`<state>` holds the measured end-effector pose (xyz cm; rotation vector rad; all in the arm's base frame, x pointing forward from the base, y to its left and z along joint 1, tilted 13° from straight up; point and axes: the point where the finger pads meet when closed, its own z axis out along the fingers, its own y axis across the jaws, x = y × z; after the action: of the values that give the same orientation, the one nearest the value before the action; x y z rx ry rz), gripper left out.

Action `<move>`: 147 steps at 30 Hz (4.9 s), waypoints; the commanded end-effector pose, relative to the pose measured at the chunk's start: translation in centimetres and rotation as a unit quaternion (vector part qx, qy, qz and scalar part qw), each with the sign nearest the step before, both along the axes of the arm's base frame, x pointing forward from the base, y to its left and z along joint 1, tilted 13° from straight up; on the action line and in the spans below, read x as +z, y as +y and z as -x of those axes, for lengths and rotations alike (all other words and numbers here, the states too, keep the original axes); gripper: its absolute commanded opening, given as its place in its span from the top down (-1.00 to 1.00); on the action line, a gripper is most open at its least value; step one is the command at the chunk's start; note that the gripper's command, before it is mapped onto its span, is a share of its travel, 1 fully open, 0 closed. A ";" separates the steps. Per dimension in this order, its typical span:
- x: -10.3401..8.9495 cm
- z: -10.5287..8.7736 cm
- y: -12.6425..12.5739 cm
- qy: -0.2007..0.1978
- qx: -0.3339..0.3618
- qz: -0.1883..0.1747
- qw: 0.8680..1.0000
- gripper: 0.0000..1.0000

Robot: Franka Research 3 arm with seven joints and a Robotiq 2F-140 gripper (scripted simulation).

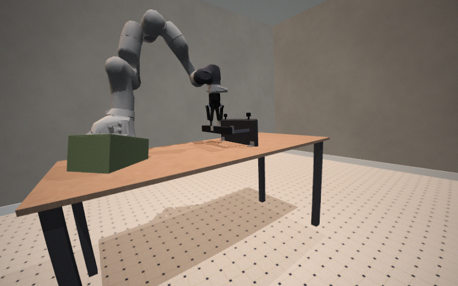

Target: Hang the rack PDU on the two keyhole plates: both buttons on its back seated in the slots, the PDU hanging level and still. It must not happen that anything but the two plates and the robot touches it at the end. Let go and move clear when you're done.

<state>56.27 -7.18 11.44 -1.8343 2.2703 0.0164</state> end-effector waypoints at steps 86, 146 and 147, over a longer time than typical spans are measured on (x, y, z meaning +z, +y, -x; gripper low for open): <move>0.9 0.6 -0.3 -0.023 -0.001 0.003 1.000 1.00; 0.7 0.8 -0.2 -0.018 -0.003 0.001 1.000 1.00; 0.7 0.8 -0.2 -0.018 -0.003 0.001 1.000 1.00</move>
<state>55.41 -7.31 11.95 -1.8206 2.2485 -0.0163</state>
